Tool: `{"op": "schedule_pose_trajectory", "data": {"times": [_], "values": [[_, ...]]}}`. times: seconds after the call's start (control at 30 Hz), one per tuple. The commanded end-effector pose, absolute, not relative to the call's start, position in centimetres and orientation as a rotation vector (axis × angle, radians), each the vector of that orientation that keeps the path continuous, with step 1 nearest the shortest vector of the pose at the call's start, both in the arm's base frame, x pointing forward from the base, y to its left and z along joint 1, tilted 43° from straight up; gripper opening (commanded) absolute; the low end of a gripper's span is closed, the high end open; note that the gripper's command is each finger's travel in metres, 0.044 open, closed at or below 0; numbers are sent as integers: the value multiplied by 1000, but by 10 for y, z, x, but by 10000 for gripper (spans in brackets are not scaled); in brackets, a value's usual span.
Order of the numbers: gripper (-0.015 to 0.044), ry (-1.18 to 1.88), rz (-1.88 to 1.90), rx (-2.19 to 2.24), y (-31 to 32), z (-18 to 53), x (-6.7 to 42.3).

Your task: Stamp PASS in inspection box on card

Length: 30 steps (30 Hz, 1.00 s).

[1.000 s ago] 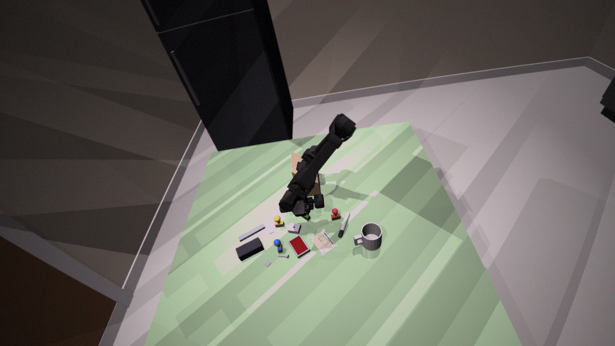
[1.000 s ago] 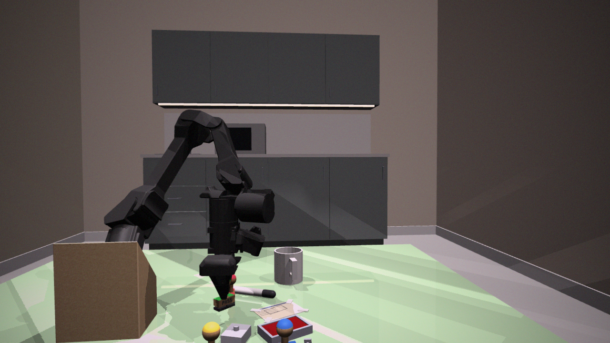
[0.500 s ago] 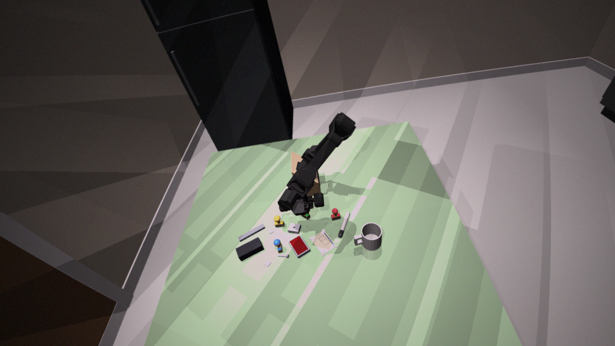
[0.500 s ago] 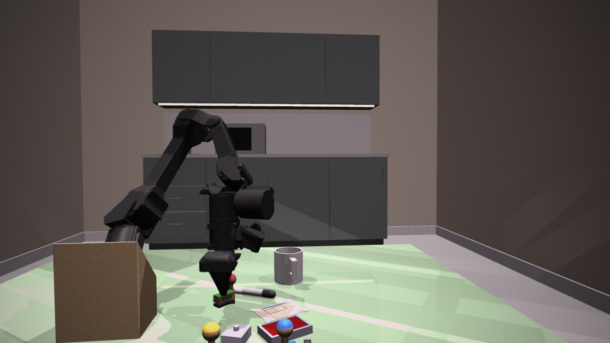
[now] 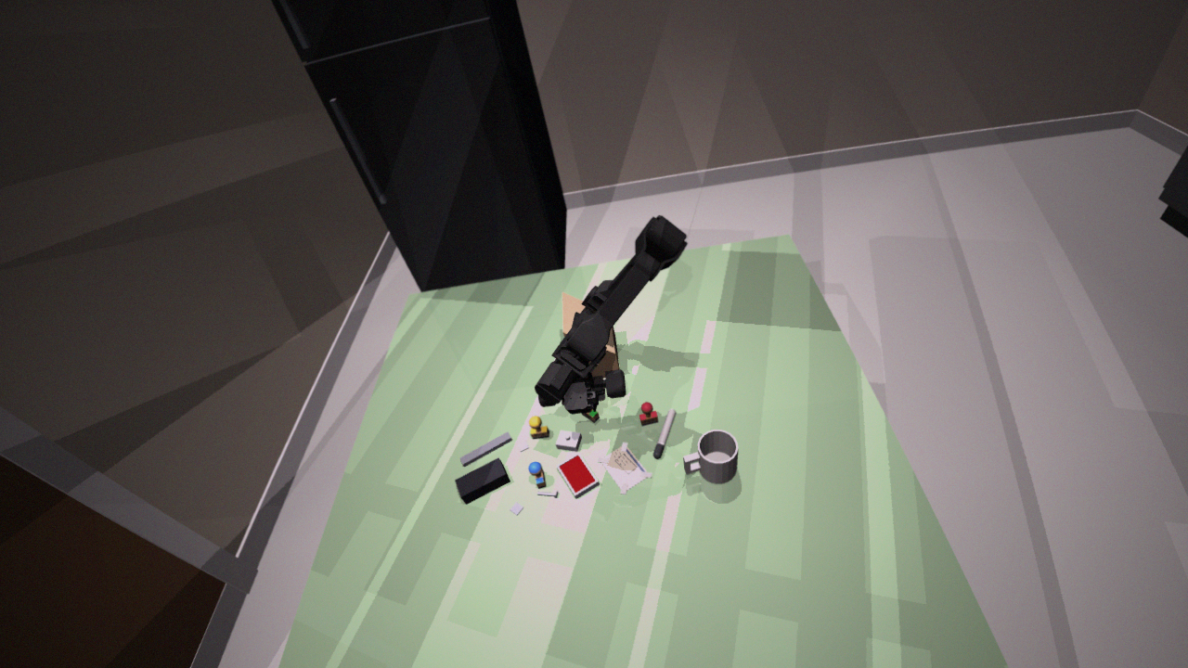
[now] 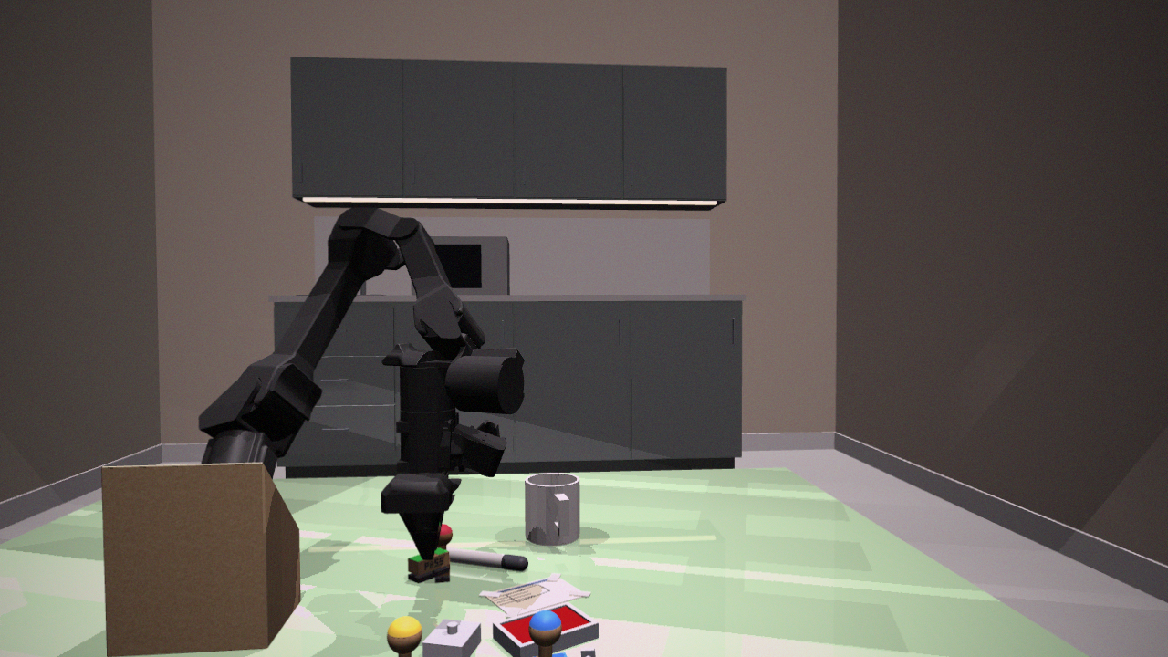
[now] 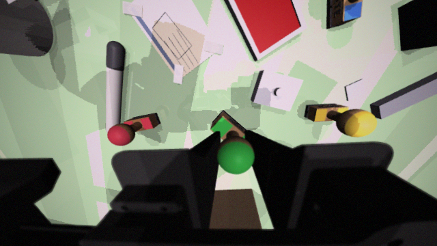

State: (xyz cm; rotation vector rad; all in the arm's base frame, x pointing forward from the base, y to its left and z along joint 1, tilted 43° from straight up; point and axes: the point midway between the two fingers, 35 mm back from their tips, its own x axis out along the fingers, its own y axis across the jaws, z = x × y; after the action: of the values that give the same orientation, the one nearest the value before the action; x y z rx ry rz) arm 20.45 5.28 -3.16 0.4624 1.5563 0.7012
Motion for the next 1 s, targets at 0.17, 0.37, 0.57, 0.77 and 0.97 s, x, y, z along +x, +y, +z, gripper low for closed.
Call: {"op": "schedule_pose_trajectory", "data": {"times": [0.17, 0.37, 0.57, 0.77, 0.97], "values": [[0, 1556, 703, 456, 49, -28, 205], [0, 1556, 703, 456, 47, -26, 205], [0, 1556, 704, 456, 45, -23, 205], [0, 1556, 705, 457, 44, -21, 205], [0, 1556, 705, 457, 41, -22, 219]]}}
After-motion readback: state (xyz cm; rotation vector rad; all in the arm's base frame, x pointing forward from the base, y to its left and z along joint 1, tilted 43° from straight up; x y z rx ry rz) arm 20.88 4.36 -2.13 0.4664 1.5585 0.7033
